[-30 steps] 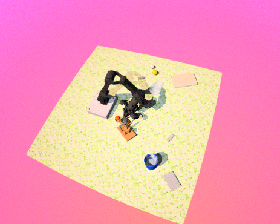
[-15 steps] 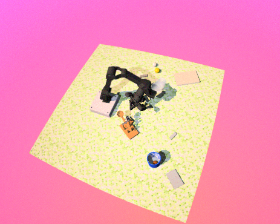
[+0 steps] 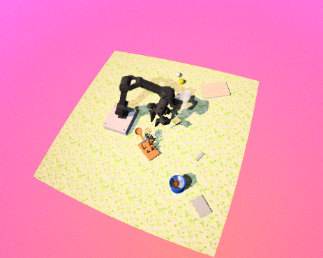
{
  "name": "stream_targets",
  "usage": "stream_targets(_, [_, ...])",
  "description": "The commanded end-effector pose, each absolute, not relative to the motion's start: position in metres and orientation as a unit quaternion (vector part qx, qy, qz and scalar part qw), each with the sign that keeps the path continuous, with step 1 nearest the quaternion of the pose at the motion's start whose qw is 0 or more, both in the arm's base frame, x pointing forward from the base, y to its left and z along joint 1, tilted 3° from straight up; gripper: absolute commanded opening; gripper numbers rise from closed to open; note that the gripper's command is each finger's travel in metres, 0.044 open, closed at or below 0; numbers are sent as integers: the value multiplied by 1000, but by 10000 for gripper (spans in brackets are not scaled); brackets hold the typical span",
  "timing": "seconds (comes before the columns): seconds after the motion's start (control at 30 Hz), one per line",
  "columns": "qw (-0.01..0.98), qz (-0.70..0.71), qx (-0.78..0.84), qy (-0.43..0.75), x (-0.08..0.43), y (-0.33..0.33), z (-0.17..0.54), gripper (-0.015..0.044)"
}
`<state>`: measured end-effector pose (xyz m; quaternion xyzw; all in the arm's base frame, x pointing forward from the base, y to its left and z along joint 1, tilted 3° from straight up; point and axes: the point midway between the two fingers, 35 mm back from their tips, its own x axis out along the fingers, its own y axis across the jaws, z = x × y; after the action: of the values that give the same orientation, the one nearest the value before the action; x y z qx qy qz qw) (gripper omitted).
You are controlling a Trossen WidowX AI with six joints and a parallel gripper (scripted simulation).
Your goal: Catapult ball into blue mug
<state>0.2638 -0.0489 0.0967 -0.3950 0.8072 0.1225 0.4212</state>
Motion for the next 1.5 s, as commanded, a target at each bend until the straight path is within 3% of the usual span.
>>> stream_targets(0.0, [469, 89, -359, 802, 278, -57, 100, 315])
stream_targets(0.17, [519, 47, -315, 793, 294, -69, 105, 440])
stream_targets(0.8, [691, -122, -125, 701, 359, -135, 141, 440])
stream_targets(1.47, [803, -286, 71, 518, 395, -242, 213, 440])
